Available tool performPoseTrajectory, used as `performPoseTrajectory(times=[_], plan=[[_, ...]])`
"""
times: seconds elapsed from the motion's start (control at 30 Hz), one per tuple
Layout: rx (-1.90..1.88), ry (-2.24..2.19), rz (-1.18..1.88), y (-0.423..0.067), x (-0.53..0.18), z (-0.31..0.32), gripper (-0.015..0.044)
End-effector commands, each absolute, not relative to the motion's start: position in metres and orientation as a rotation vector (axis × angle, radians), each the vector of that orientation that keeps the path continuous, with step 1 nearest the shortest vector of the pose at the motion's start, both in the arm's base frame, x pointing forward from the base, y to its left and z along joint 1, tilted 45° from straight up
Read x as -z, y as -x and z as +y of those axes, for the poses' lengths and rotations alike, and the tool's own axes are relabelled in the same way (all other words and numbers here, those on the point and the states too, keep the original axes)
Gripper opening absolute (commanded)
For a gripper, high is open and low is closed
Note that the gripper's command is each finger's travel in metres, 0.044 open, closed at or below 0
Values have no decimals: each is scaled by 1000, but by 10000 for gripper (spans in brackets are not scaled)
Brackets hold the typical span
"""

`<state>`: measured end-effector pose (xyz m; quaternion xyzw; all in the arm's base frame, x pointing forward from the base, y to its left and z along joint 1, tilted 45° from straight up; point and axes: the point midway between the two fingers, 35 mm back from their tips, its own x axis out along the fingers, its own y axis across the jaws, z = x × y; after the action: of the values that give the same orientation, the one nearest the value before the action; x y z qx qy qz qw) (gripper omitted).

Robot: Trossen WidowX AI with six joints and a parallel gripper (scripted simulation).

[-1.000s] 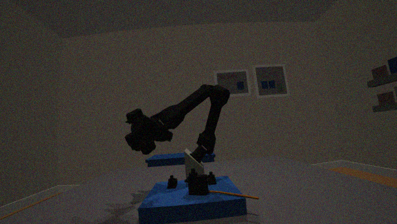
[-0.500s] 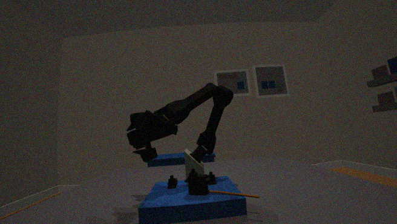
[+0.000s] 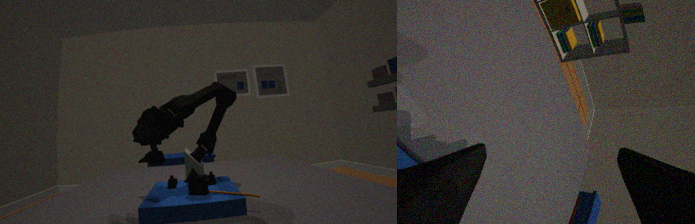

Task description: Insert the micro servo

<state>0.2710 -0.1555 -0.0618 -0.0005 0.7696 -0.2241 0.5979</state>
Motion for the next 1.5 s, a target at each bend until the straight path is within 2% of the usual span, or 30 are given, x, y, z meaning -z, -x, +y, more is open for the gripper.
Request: performPoseTrajectory(times=[0.0,0.7,1.47], plan=[[540,-134,1759,-278,56,-141,440],[669,-908,1731,-302,13,-56,440],[895,-1725,1840,-318,-70,29,440]])
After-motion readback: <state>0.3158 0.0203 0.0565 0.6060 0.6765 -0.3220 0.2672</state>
